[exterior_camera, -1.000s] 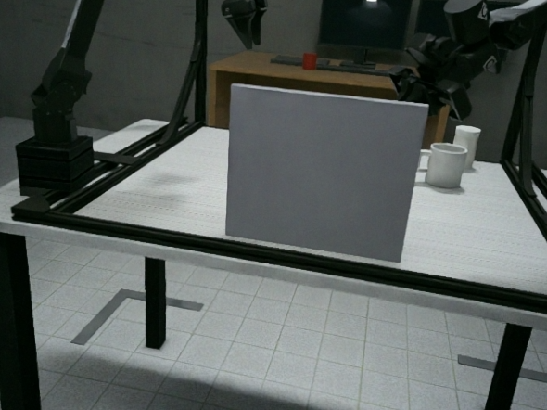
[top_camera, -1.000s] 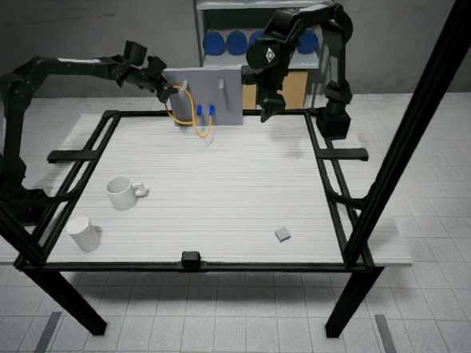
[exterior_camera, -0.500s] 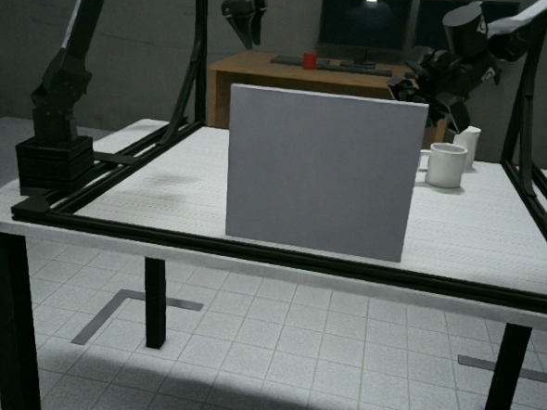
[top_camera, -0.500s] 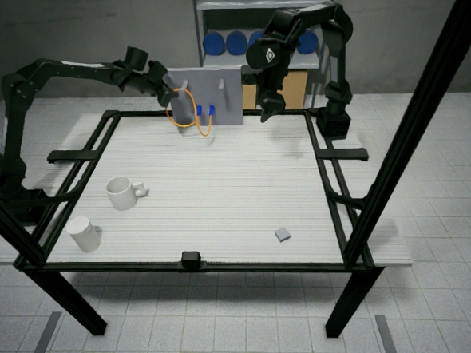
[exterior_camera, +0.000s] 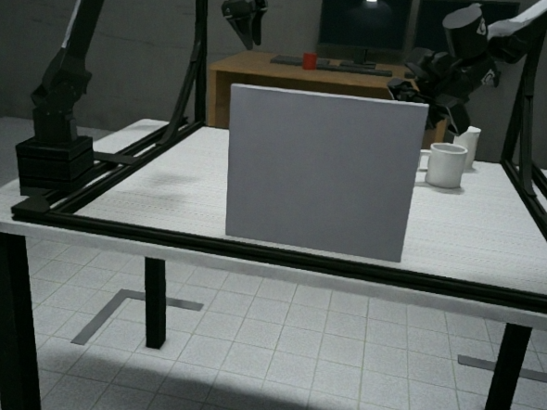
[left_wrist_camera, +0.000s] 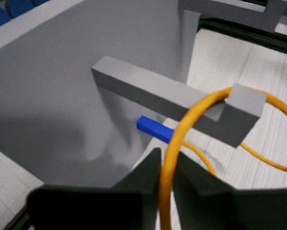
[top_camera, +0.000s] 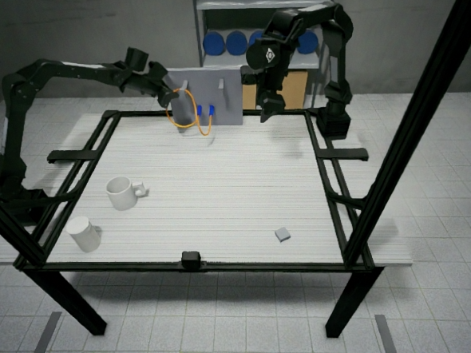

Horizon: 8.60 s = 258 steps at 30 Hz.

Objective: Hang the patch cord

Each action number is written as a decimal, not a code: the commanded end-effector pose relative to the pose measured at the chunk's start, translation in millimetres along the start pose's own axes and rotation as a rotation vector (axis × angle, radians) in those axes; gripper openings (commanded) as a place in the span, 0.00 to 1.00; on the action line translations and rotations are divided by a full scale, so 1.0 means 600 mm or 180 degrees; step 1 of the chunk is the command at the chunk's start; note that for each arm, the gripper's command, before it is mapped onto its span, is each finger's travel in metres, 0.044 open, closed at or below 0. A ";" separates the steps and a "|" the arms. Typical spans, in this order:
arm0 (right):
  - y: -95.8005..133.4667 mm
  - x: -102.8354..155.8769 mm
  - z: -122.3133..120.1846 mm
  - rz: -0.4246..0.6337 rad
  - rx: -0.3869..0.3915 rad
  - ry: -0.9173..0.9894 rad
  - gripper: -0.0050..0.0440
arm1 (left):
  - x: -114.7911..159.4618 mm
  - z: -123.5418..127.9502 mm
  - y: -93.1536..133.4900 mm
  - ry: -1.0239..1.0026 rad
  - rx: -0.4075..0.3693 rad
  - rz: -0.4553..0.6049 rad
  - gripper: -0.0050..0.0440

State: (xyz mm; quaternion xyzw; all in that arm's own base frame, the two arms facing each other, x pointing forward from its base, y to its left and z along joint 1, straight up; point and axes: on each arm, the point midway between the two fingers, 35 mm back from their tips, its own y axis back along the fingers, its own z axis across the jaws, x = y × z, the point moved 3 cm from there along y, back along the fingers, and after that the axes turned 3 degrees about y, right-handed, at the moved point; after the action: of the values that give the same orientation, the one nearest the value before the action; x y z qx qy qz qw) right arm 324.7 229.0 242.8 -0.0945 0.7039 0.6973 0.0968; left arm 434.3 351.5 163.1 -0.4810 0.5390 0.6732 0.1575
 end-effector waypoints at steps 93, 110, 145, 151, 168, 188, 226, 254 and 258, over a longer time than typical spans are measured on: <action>0.449 -0.247 0.006 -0.7030 -0.2049 -0.0766 1.00 | -0.021 -0.001 0.014 -0.0027 -0.0007 -0.0101 0.15; 0.243 -0.292 -0.014 -0.6243 -0.1391 -0.0431 1.00 | -0.021 -0.001 0.014 -0.0027 -0.0007 -0.0101 0.15; -0.149 -0.217 -0.157 -0.4487 -0.0269 -0.0065 1.00 | -0.021 -0.001 0.014 -0.0027 -0.0007 -0.0101 0.15; -0.204 -0.181 -0.188 -0.4171 -0.0114 -0.0031 1.00 | -0.021 -0.001 0.014 -0.0027 -0.0007 -0.0101 0.15; -0.300 -0.060 -0.293 -0.3470 0.0228 -0.0077 1.00 | -0.021 -0.001 0.014 -0.0027 -0.0007 -0.0101 0.15; -0.312 -0.039 -0.311 -0.3374 0.0270 -0.0110 1.00 | -0.021 -0.001 0.014 -0.0027 -0.0007 -0.0101 0.15; -0.330 -0.076 -0.300 -0.3342 0.0278 -0.0104 1.00 | -0.021 -0.001 0.014 -0.0027 -0.0007 -0.0101 0.15; -0.342 -0.132 -0.287 -0.3351 0.0286 -0.0112 1.00 | -0.021 -0.001 0.014 -0.0027 -0.0007 -0.0101 0.15; -0.344 -0.142 -0.285 -0.3352 0.0285 -0.0111 1.00 | -0.021 -0.001 0.014 -0.0027 -0.0007 -0.0101 0.15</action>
State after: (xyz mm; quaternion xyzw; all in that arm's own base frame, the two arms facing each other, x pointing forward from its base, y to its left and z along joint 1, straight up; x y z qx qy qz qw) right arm 453.2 53.5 61.5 -0.4163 0.5934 0.5282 0.4423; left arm 434.3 351.5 163.0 -0.4809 0.5391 0.6733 0.1575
